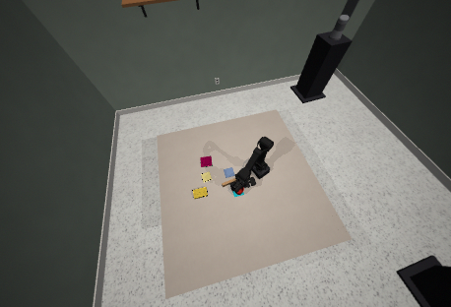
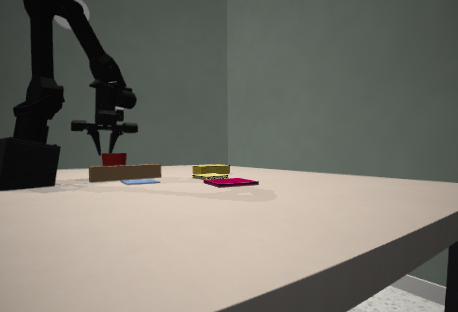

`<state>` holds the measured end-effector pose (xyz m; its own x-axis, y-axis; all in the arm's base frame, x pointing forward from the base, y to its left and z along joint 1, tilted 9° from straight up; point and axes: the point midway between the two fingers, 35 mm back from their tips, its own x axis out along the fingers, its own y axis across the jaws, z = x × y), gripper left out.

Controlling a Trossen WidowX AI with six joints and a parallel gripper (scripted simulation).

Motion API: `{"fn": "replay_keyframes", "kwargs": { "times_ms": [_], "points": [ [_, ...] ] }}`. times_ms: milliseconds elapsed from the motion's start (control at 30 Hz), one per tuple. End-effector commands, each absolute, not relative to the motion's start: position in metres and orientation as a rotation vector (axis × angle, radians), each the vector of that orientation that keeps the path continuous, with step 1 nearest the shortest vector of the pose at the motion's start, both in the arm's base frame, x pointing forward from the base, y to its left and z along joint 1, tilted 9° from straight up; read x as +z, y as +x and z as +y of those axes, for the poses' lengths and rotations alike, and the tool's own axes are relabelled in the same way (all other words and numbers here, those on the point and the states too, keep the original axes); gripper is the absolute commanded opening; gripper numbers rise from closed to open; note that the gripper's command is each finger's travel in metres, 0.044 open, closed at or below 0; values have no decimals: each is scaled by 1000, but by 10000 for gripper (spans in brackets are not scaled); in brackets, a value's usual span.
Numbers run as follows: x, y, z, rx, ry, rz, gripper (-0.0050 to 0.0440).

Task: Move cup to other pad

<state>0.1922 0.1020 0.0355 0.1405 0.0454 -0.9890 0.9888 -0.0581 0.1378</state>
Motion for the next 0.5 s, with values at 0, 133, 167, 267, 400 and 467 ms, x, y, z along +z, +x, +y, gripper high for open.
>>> {"fn": "replay_keyframes", "kwargs": {
  "times_ms": [0, 133, 167, 267, 400, 467],
  "points": [
    [49, 193, 102, -1110, 1360, 1103, 128],
    [59, 189, 101, -1112, 1359, 1102, 128],
    [61, 188, 101, -1112, 1358, 1102, 128],
    [62, 186, 101, -1112, 1358, 1102, 128],
    [58, 185, 101, -1117, 1353, 1110, 152],
    [58, 185, 101, -1117, 1353, 1110, 200]
  ]
}}
